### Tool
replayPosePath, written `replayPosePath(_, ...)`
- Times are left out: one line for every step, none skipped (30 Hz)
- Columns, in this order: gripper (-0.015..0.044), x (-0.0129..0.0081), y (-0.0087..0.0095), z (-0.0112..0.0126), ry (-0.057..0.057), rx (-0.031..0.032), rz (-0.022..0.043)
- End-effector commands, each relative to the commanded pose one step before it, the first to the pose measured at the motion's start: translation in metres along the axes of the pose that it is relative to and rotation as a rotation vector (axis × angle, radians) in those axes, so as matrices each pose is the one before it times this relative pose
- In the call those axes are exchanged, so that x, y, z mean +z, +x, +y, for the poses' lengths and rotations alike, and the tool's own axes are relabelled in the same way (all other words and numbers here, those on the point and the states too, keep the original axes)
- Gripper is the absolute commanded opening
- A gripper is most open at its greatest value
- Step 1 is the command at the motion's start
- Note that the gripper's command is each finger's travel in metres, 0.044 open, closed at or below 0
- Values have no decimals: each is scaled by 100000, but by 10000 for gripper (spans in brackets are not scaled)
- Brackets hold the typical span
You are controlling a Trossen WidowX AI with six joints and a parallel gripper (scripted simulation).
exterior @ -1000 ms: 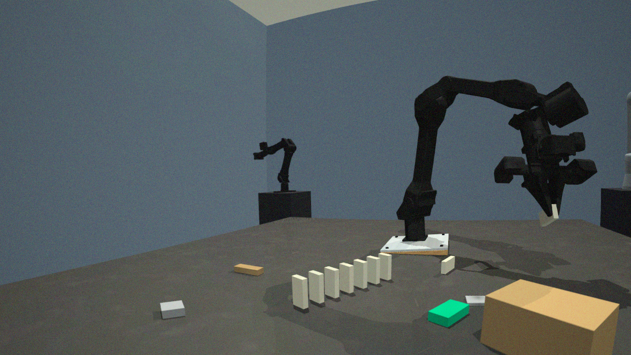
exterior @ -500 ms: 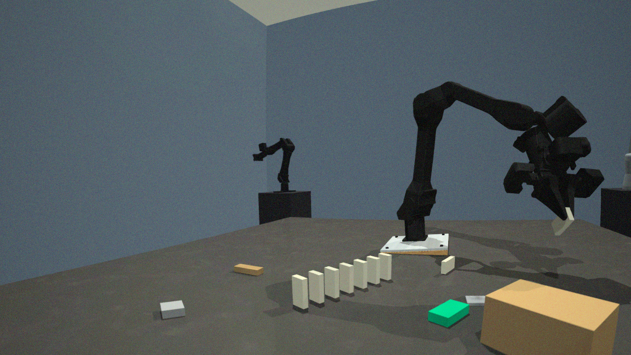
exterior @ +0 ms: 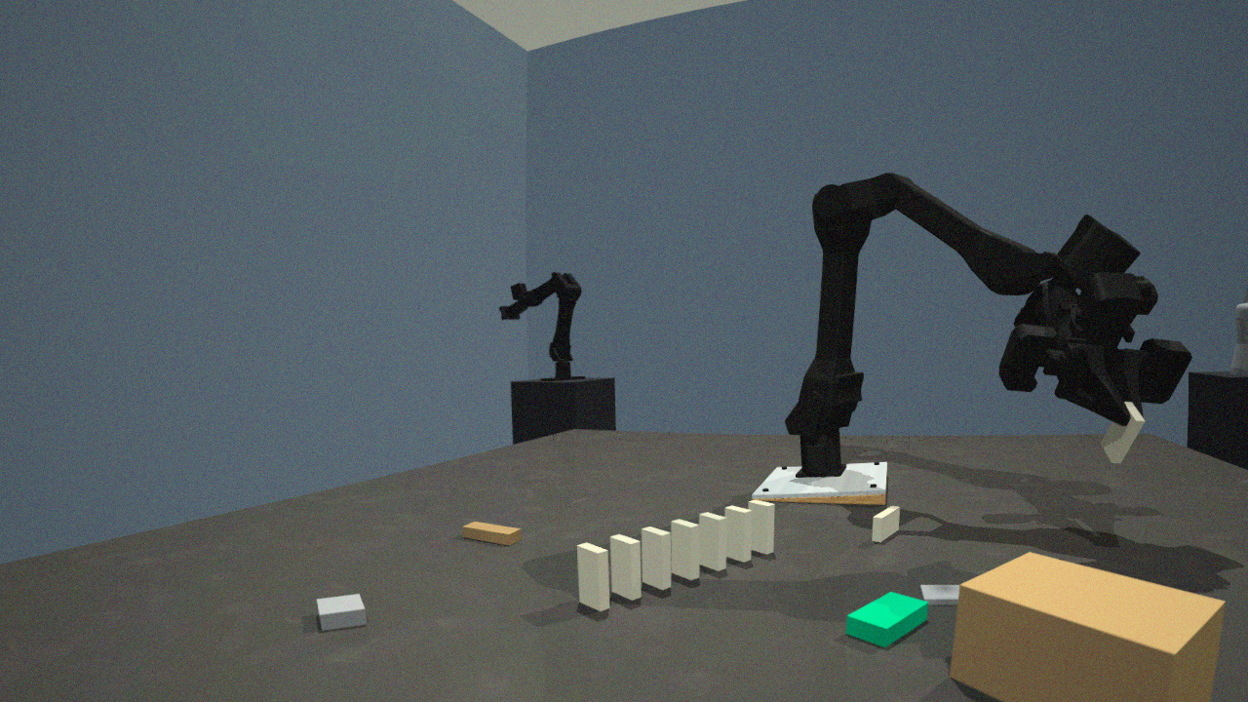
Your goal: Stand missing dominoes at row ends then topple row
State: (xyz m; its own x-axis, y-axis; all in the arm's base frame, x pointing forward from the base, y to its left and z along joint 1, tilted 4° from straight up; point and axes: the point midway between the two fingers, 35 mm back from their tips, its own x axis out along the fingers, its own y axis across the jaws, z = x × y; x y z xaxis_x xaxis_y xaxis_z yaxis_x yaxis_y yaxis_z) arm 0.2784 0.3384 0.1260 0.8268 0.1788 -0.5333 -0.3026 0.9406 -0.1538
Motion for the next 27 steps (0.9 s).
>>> replayPosePath(28,-59,-582,-69,173,-970,-6128)
replayPosePath(28,-52,-113,-21,222,-332,-1428)
replayPosePath(28,-53,-119,-28,240,-340,-1415)
replayPosePath(28,-53,-125,-35,257,-348,-1400)
replayPosePath(28,-53,-132,-42,275,-356,-1384)
replayPosePath(28,-53,-138,-50,292,-364,-1368)
replayPosePath(28,-54,-143,-57,309,-371,-1351)
replayPosePath(28,-53,-149,-65,326,-379,-1334)
replayPosePath(28,-53,-155,-73,343,-387,-1317)
replayPosePath(28,-53,-160,-81,359,-395,-1300)
replayPosePath(28,-52,-165,-89,376,-403,-1283)
replayPosePath(28,-33,-169,-111,323,-520,-1330)
replayPosePath(28,-33,-175,-121,342,-533,-1317)
replayPosePath(28,-32,-179,-129,360,-543,-1295)
replayPosePath(28,-32,-183,-138,377,-553,-1273)
replayPosePath(28,-31,-187,-146,394,-563,-1251)
replayPosePath(28,-31,-191,-155,411,-573,-1228)
replayPosePath(28,-30,-195,-164,427,-583,-1206)
replayPosePath(28,-29,-198,-173,443,-592,-1182)
replayPosePath(28,-29,-201,-182,459,-602,-1159)
replayPosePath(28,-28,-204,-191,474,-611,-1135)
replayPosePath(28,-27,-206,-199,489,-620,-1109)
replayPosePath(28,-26,-208,-209,504,-630,-1087)
replayPosePath(28,-25,-210,-218,519,-639,-1062)
replayPosePath(28,-24,-212,-227,533,-648,-1037)
replayPosePath(28,-23,-213,-236,547,-657,-1011)
replayPosePath(28,-22,-214,-245,560,-665,-986)
